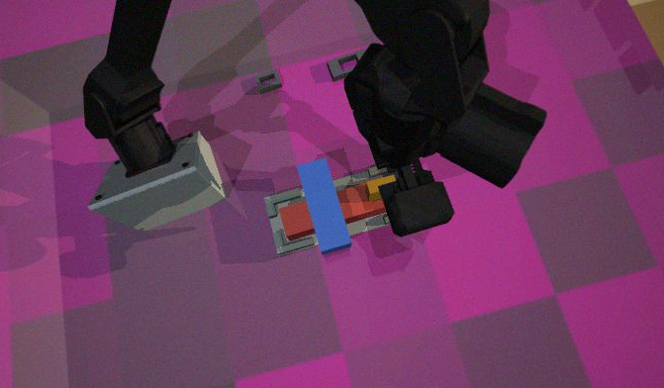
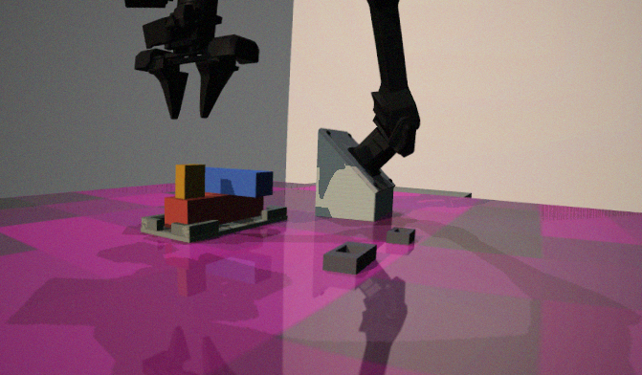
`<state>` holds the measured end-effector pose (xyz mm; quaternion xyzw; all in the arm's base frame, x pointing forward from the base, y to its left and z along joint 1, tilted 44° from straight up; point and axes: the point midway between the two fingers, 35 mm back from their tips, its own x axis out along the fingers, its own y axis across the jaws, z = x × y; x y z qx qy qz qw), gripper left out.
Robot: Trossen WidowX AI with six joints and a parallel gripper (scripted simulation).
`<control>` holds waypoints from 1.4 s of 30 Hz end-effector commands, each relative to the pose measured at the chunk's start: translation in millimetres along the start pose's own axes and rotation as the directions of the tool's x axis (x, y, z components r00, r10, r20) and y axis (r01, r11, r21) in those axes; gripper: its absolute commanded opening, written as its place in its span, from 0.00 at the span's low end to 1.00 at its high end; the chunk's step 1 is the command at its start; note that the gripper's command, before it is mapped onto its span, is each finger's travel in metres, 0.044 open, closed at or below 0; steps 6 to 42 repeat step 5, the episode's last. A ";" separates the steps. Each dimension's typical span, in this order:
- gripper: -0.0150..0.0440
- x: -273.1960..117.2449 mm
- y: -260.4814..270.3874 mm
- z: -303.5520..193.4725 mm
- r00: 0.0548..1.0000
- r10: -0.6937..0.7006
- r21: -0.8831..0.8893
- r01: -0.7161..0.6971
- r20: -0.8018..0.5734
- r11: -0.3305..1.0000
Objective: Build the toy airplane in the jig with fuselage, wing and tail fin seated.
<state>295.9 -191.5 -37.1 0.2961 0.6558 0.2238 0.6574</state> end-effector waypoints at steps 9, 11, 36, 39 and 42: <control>0.69 0.0 0.1 0.1 1.000 -0.002 -0.005 0.002 -0.005 1.000; 0.69 0.0 0.1 0.1 1.000 -0.002 -0.005 0.002 -0.005 1.000; 0.69 0.0 0.1 0.1 1.000 -0.002 -0.005 0.002 -0.005 1.000; 0.69 0.0 0.1 0.1 1.000 -0.002 -0.005 0.002 -0.005 1.000; 0.69 0.0 0.1 0.1 1.000 -0.002 -0.005 0.002 -0.005 1.000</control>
